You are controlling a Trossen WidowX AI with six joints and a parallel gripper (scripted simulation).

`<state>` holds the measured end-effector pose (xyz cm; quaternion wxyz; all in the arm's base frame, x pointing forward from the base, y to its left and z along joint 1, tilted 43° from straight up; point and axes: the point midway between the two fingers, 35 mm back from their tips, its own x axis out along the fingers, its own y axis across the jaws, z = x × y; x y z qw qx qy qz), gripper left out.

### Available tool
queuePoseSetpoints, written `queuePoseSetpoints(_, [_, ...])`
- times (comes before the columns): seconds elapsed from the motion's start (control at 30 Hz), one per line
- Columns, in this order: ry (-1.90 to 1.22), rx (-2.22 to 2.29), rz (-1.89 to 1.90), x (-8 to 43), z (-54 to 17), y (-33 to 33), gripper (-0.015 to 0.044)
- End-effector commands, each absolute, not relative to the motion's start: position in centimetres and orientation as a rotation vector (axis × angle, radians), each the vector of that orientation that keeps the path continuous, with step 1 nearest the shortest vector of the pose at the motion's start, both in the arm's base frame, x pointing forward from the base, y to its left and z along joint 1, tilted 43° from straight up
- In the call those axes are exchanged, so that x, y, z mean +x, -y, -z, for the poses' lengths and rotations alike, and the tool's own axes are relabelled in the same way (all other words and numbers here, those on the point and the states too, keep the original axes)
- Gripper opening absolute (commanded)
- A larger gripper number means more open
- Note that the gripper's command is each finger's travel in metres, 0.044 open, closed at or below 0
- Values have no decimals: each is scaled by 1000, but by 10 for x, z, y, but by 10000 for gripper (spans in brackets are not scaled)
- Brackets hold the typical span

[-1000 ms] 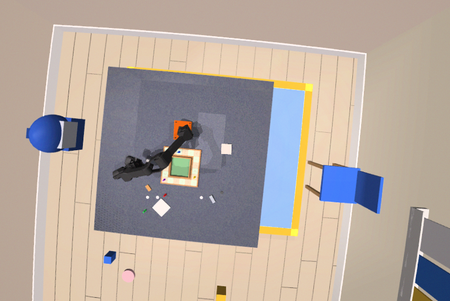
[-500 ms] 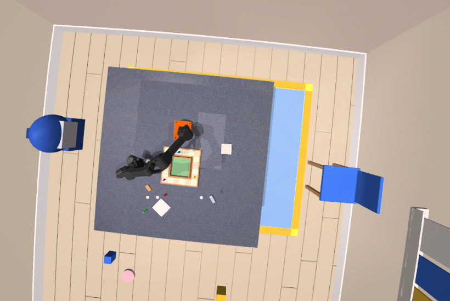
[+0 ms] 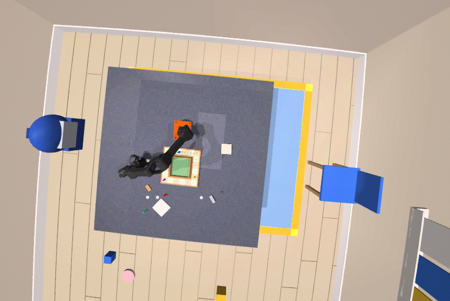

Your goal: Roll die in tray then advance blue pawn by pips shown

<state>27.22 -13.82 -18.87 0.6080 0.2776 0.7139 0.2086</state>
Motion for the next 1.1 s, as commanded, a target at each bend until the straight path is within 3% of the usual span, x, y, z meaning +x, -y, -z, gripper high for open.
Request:
queuePoseSetpoints(0.0, [-1648, 648, -478, 272, 190, 137, 196])
queuePoseSetpoints(0.1, [-1648, 648, -478, 272, 190, 137, 118])
queuePoseSetpoints(0.33, [-1648, 648, -478, 272, 190, 137, 71])
queuePoseSetpoints(0.43, [-1648, 648, -477, 273, 187, 141, 0])
queuePoseSetpoints(1.07, [-1651, 647, -474, 274, 94, 215, 0])
